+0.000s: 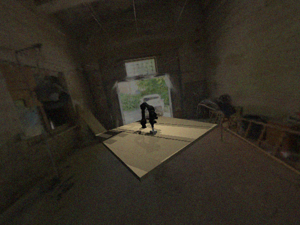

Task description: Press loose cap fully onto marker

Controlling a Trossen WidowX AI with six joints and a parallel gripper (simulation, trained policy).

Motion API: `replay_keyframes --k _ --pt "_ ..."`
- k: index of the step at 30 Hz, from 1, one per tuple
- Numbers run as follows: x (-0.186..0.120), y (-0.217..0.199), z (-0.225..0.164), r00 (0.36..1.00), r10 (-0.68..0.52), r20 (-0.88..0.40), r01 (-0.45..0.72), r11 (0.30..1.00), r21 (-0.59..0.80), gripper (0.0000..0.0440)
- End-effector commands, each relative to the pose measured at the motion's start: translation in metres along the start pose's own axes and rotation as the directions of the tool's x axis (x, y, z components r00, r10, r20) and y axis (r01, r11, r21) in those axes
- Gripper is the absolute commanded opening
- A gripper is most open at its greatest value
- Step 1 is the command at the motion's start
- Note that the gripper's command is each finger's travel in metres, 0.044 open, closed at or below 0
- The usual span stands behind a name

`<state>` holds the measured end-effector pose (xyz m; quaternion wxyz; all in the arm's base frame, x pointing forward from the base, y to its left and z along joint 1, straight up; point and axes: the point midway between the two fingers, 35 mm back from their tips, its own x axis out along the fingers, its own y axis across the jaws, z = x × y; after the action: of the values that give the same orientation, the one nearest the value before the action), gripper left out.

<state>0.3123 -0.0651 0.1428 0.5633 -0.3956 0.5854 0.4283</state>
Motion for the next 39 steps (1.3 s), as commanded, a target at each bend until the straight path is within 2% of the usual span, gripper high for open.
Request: replay_keyframes --k 1,14,23,24,39 --pt "0.014 0.002 0.0 1.0 0.03 0.006 -0.03 0.999 -0.013 0.0012" --pt "0.046 0.002 -0.001 0.998 0.058 0.008 -0.057 0.996 -0.066 0.0013" --pt "0.051 0.002 -0.001 0.998 0.061 0.006 -0.06 0.995 -0.08 0.0022" --pt "0.052 0.003 -0.002 0.998 0.064 0.004 -0.064 0.995 -0.082 0.0048" --pt "0.056 0.009 -0.002 0.996 0.088 0.008 -0.086 0.991 -0.101 0.0123"
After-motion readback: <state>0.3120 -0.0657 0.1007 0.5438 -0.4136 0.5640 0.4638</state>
